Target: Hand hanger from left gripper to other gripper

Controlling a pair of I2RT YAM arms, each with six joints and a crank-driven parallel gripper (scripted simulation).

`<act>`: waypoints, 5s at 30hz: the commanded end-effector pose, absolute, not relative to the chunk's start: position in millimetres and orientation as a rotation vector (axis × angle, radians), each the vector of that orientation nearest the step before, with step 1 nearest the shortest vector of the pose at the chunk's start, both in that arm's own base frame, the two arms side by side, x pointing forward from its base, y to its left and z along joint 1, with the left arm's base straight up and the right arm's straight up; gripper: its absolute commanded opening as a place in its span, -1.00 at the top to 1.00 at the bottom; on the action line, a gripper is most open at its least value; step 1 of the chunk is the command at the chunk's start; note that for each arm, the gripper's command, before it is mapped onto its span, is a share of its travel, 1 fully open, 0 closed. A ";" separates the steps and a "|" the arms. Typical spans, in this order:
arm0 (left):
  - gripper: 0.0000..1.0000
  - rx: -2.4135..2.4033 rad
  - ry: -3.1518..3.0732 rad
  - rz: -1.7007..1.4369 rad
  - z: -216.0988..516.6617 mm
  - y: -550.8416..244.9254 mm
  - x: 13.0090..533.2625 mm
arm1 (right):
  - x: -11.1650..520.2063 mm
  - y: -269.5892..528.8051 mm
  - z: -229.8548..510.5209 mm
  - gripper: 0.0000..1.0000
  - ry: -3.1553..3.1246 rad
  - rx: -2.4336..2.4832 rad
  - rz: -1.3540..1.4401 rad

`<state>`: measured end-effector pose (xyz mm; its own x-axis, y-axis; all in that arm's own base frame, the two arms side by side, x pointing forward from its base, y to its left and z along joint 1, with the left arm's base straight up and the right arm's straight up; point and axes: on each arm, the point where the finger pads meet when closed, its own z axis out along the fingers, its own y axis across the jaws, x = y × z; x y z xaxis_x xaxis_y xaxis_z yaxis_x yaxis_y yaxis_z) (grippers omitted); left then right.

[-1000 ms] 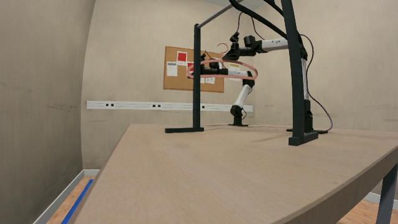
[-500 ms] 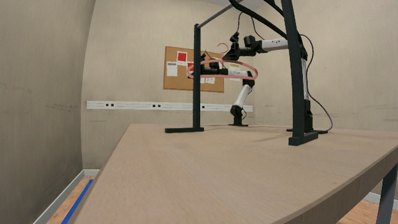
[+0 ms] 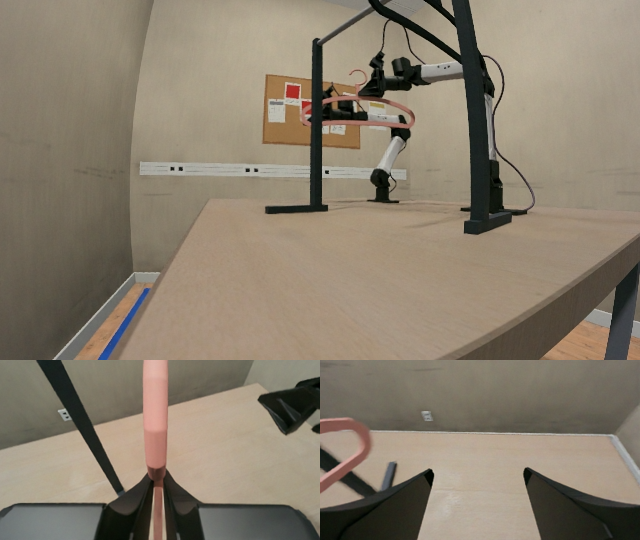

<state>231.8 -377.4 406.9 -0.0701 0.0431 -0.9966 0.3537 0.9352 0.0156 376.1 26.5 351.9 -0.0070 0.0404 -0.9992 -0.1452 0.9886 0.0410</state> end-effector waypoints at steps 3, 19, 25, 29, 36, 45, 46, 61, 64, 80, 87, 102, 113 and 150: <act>0.97 0.287 1.617 -0.284 415.4 -375.5 231.5 | 349.4 65.0 388.2 -1.00 1.384 -0.224 0.392; 0.97 0.287 1.617 -0.284 415.4 -375.5 231.5 | 276.8 147.7 419.2 -1.00 1.018 -0.535 0.889; 0.97 0.287 1.617 -0.284 415.4 -375.5 231.5 | 261.2 174.8 419.0 -1.00 0.916 -0.614 1.047; 0.97 0.287 1.617 -0.284 415.4 -375.5 231.5 | 256.3 186.9 427.3 -1.00 0.860 -0.653 1.104; 0.97 0.287 1.617 -0.284 415.4 -375.5 231.5 | 261.0 193.7 424.6 -1.00 0.867 -0.648 1.141; 0.97 0.287 1.617 -0.284 415.4 -375.5 231.5 | 263.1 194.0 423.2 -1.00 0.872 -0.648 1.134; 0.97 0.287 1.617 -0.284 415.4 -375.5 231.5 | 263.1 194.0 423.2 -1.00 0.872 -0.648 1.134; 0.97 0.287 1.617 -0.284 415.4 -375.5 231.5 | 267.4 196.4 414.8 -0.02 0.864 -0.713 1.066; 0.97 0.287 1.617 -0.284 415.4 -375.5 231.5 | 275.1 199.5 406.7 0.02 0.849 -0.798 0.963; 0.97 0.287 1.617 -0.284 415.4 -375.5 231.5 | 297.6 214.4 396.7 0.02 0.634 -1.178 0.444; 0.97 0.287 1.617 -0.284 415.4 -375.5 231.5 | 304.4 218.1 396.1 0.02 0.572 -1.255 0.298; 0.97 0.287 1.617 -0.284 415.4 -375.5 231.5 | 317.3 231.9 389.7 0.02 0.393 -1.459 -0.069; 0.97 0.287 1.617 -0.284 415.4 -375.5 231.5 | 310.9 238.0 398.9 0.02 0.317 -1.509 -0.168; 0.97 0.287 1.617 -0.284 415.4 -375.5 231.5 | 319.6 263.7 398.9 0.02 0.332 -1.514 -0.162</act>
<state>231.8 -377.3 406.9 -0.0702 0.0434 -0.9966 0.3537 0.9352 0.0158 320.2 260.4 385.7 0.9407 -0.3121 -0.1330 -0.1254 0.0446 -0.9911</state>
